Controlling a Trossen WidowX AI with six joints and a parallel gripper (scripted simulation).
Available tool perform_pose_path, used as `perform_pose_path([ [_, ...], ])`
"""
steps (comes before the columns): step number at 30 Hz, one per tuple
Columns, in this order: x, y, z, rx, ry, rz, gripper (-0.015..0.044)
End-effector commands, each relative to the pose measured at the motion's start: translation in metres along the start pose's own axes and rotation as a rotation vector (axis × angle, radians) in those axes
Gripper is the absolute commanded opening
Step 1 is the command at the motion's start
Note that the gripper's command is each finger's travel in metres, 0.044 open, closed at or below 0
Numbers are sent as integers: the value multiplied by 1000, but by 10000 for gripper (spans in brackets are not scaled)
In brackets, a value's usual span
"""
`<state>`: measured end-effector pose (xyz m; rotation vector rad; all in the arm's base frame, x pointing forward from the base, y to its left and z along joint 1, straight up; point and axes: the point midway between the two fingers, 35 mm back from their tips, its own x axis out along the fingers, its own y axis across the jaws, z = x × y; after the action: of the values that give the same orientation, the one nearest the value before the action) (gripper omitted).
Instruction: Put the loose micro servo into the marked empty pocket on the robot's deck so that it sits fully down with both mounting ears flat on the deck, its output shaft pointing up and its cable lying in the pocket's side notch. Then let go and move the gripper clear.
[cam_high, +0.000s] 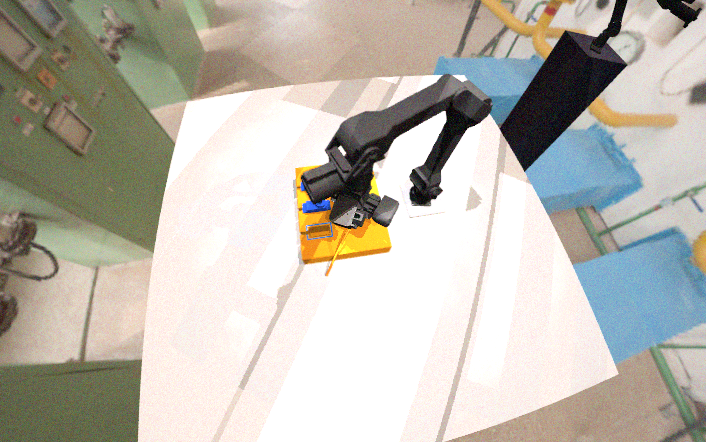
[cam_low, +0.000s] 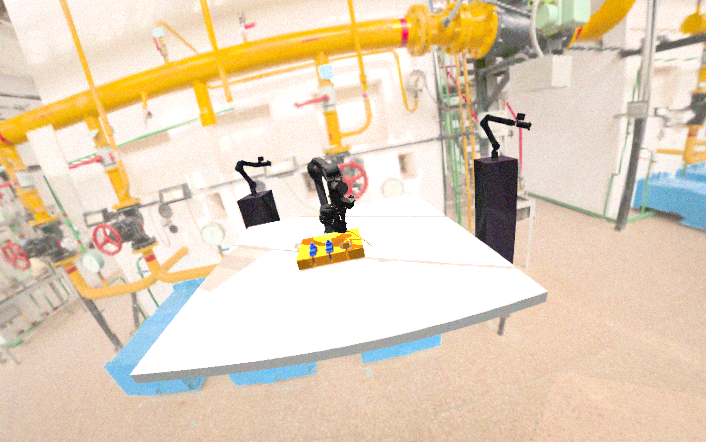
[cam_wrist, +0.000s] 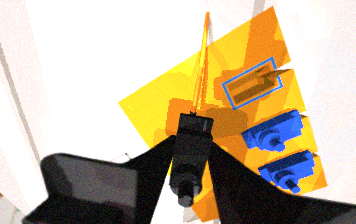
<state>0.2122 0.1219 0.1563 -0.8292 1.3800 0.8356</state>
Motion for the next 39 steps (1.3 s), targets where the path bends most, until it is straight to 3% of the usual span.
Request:
perform_pose_path([
  [1,0,-1,0,157,-1,-6,0],
  [22,0,-1,0,879,-3,-5,0],
  [39,-1,-25,20,902,-5,-7,0],
])
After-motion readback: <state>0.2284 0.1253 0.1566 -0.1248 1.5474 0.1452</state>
